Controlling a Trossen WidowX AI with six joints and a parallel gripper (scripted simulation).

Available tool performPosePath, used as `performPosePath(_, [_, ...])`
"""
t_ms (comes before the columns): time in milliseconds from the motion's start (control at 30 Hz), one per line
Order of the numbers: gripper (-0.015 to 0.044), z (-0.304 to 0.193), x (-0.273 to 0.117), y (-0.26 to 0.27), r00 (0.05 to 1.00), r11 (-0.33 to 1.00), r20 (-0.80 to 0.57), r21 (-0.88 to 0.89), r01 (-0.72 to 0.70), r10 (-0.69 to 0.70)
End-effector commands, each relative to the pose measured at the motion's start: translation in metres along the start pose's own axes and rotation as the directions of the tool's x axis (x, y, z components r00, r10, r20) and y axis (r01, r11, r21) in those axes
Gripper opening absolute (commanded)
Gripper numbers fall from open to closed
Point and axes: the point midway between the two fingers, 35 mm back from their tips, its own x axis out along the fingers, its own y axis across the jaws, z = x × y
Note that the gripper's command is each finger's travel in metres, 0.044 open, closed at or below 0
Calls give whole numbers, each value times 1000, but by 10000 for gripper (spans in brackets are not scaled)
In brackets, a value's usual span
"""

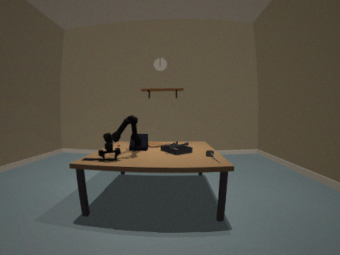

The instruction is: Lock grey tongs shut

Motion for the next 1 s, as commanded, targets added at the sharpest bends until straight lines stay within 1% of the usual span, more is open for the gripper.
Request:
performPosePath(0, [440, 25, 35, 60, 994, 994, 34, 2, -107, 107])
performPosePath(167, [440, 43, 59, 126, 972, 974, 61, 11, -228, 227])
performPosePath(367, [440, 56, 71, 213, 923, 923, 62, 39, -383, 380])
performPosePath(533, [440, 55, 70, 290, 862, 856, 18, 108, -506, 507])
performPosePath(700, [440, 50, 57, 365, 788, 778, -45, 202, -595, 614])
performPosePath(800, [440, 43, 45, 410, 740, 732, -101, 286, -618, 665])
performPosePath(900, [440, 33, 39, 440, 716, 706, -177, 435, -558, 675])
performPosePath(967, [440, 20, 27, 470, 679, 688, -257, 527, -499, 688])
